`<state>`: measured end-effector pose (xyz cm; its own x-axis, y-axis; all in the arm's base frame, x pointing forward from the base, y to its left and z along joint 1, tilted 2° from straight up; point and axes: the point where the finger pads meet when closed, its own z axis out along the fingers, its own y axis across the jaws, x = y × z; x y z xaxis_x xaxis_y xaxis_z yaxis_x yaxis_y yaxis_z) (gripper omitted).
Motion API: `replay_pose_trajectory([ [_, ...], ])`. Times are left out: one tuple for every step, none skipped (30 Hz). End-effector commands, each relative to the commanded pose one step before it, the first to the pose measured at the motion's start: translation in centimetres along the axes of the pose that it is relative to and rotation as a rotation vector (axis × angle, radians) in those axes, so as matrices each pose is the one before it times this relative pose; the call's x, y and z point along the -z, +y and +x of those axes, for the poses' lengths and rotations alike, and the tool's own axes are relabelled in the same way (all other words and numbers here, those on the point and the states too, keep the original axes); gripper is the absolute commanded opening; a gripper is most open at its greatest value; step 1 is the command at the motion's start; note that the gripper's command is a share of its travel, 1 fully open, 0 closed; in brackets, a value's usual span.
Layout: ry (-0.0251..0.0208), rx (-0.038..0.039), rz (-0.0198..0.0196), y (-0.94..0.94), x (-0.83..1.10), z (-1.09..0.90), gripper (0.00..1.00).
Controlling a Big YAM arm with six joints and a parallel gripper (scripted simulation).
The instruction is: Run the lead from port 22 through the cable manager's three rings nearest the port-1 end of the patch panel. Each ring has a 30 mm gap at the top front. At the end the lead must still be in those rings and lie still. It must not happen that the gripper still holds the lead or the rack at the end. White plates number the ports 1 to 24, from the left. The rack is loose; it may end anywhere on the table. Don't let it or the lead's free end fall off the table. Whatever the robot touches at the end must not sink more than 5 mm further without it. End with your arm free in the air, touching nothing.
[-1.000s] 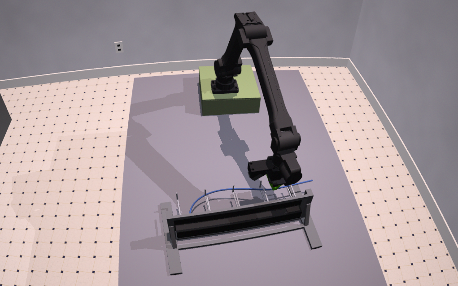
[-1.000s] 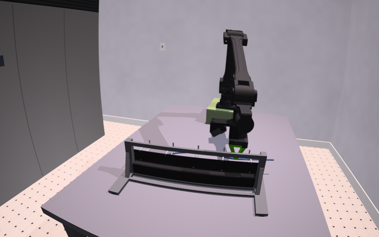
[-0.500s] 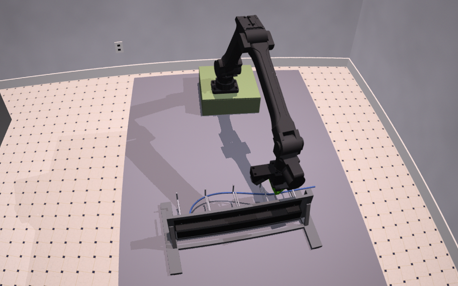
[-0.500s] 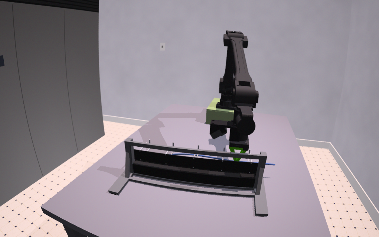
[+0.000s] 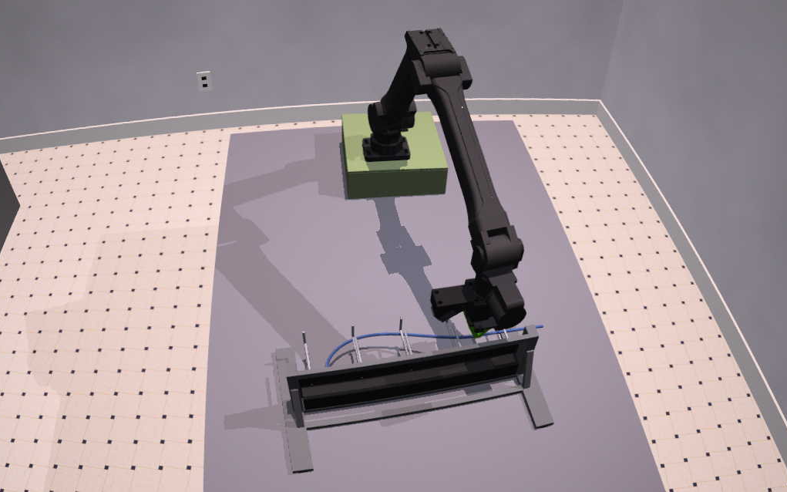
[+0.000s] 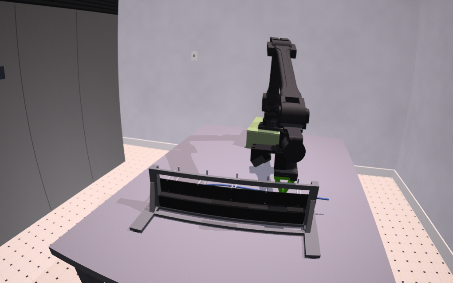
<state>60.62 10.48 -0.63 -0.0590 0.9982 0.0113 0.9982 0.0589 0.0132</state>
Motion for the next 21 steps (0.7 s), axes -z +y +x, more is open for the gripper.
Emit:
replay_pose_trajectory([
  [0.00622, 0.0041, -0.06334, 2.906, 2.895, -0.421, 0.0],
  [0.0, 0.0, 0.0, 0.0, 0.0, 0.0, 0.0],
  [0.0, 0.0, 0.0, 0.0, 0.0, 0.0, 0.0],
  [0.0, 0.0, 0.0, 0.0, 0.0, 0.0, 0.0],
  [0.0, 0.0, 0.0, 0.0, 0.0, 0.0, 0.0],
  [0.0, 0.0, 0.0, 0.0, 0.0, 0.0, 0.0],
  [0.0, 0.0, 0.0, 0.0, 0.0, 0.0, 0.0],
  [0.0, 0.0, 0.0, 0.0, 0.0, 0.0, 0.0],
  [0.0, 0.0, 0.0, 0.0, 0.0, 0.0, 0.0],
  [0.0, 0.0, 0.0, 0.0, 0.0, 0.0, 0.0],
  [0.0, 0.0, 0.0, 0.0, 0.0, 0.0, 0.0],
  [0.0, 0.0, 0.0, 0.0, 0.0, 0.0, 0.0],
  [0.0, 0.0, 0.0, 0.0, 0.0, 0.0, 0.0],
  [0.0, 0.0, 0.0, 0.0, 0.0, 0.0, 0.0],
  [0.0, 0.0, 0.0, 0.0, 0.0, 0.0, 0.0],
  [0.0, 0.0, 0.0, 0.0, 0.0, 0.0, 0.0],
  [0.0, 0.0, 0.0, 0.0, 0.0, 0.0, 0.0],
  [0.0, 0.0, 0.0, 0.0, 0.0, 0.0, 0.0],
  [0.0, 0.0, 0.0, 0.0, 0.0, 0.0, 0.33],
  [0.0, 0.0, 0.0, 0.0, 0.0, 0.0, 0.33],
  [0.0, 0.0, 0.0, 0.0, 0.0, 0.0, 0.33],
])
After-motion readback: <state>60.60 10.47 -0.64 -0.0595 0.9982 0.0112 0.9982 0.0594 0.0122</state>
